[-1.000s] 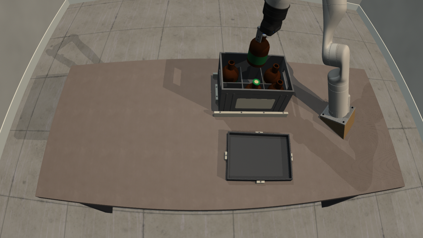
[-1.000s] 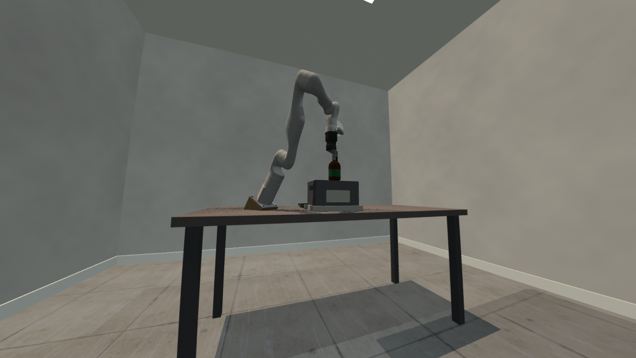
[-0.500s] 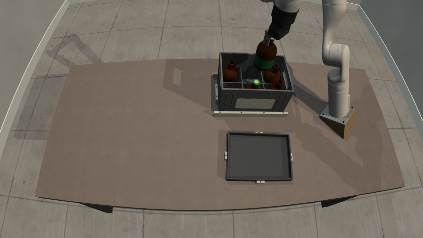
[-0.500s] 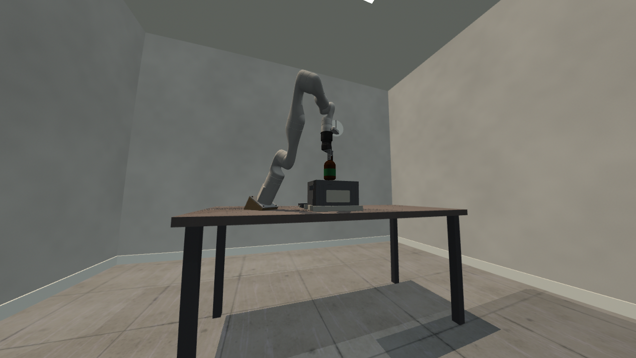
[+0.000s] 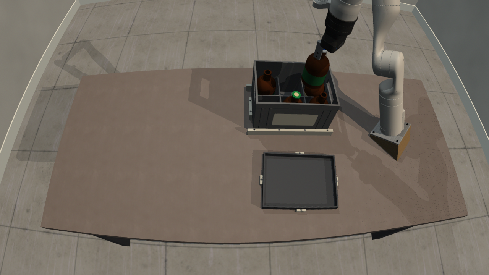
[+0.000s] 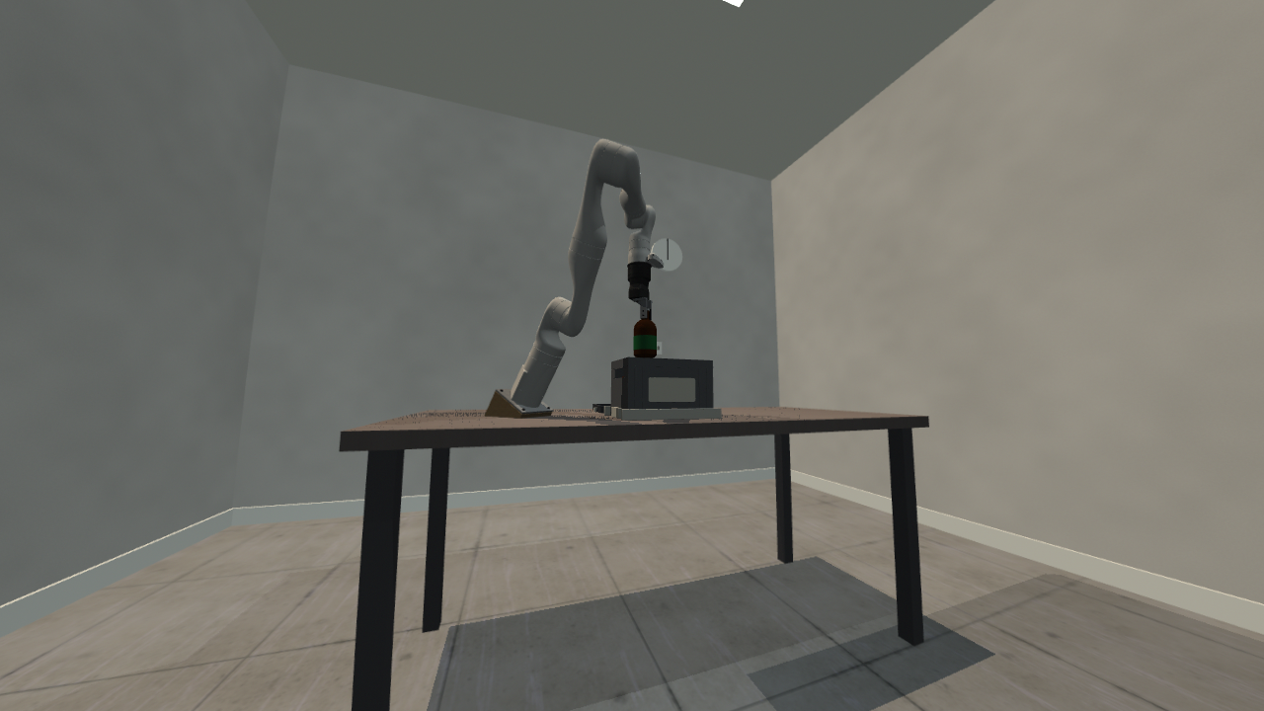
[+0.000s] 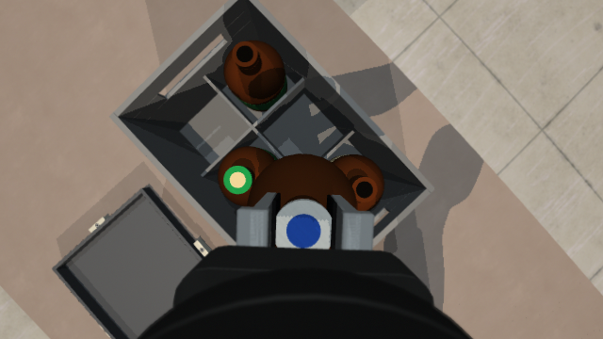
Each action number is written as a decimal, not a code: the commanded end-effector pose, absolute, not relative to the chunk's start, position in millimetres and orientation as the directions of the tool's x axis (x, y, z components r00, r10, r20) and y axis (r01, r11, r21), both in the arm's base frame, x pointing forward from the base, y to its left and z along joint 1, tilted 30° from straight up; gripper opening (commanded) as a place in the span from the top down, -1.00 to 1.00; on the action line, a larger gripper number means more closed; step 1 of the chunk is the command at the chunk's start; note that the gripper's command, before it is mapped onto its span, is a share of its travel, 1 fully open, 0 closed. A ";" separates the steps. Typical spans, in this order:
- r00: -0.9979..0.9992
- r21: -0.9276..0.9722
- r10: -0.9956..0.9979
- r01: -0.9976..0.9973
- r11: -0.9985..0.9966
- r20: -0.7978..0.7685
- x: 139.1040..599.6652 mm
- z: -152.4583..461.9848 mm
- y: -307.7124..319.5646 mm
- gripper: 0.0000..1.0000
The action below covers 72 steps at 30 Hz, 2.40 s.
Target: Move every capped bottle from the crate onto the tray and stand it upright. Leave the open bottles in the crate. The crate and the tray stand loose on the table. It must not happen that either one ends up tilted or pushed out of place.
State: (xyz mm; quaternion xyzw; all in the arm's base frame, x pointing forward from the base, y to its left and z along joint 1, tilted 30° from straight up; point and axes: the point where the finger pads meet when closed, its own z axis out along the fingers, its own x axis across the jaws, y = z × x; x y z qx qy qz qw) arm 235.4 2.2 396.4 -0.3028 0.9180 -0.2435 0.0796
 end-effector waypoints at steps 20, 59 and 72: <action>-0.799 -0.497 -0.601 -0.524 0.691 0.007 226.3 375.4 38.4 1.00; -0.800 -0.496 -0.600 -0.521 0.694 0.000 236.7 353.5 93.9 1.00; -0.799 -0.497 -0.602 -0.525 0.691 0.007 241.7 342.9 117.1 1.00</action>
